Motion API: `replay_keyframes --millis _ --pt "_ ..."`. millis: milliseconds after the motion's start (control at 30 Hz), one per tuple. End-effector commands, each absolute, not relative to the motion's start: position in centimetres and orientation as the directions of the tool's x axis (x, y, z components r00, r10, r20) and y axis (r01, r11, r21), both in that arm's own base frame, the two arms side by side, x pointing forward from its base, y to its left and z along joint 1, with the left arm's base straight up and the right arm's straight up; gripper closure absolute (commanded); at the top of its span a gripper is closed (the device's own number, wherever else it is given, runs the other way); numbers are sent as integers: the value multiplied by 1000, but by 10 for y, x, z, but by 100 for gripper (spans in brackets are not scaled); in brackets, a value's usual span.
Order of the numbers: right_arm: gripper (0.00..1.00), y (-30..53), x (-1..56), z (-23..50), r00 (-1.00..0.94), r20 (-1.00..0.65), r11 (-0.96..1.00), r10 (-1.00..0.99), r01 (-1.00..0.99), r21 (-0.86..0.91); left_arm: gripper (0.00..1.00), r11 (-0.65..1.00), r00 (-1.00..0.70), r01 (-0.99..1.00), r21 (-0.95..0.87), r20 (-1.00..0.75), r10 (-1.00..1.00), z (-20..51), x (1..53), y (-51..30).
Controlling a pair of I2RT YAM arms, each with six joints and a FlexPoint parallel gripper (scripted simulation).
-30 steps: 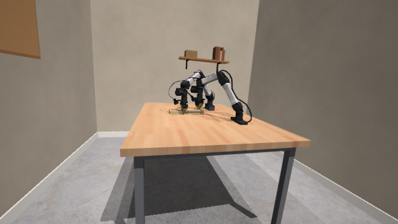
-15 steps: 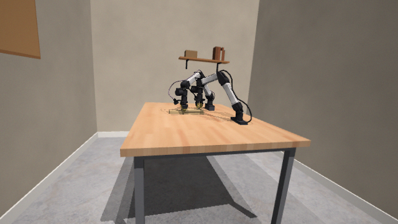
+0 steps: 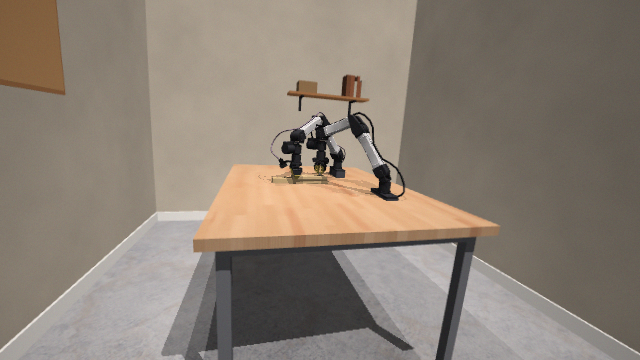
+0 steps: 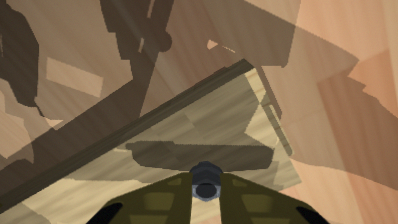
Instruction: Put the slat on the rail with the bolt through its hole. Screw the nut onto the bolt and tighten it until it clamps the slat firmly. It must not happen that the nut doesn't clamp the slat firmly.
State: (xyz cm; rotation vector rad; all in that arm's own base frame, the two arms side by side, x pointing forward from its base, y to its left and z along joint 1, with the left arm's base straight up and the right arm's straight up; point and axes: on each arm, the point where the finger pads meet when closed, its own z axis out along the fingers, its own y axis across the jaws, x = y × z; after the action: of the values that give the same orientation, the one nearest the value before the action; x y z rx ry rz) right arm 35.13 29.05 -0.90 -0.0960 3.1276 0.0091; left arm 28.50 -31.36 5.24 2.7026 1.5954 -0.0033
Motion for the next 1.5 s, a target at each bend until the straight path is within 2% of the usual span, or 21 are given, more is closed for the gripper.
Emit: replay_keyframes --millis 0,67,467,1467 --pt "33 292 354 -4 -998 -26 998 -59 -59 16 86 -669 669 743 -14 9 743 49 286 -315" --pt "33 292 354 -4 -998 -26 998 -59 -59 16 86 -669 669 743 -14 9 743 49 286 -315" --pt "33 292 354 -4 -998 -26 998 -59 -59 16 86 -927 927 375 -18 3 375 49 286 -315" --pt "33 292 354 -4 -998 -26 998 -59 -59 16 86 -926 926 378 9 3 378 56 286 -316"
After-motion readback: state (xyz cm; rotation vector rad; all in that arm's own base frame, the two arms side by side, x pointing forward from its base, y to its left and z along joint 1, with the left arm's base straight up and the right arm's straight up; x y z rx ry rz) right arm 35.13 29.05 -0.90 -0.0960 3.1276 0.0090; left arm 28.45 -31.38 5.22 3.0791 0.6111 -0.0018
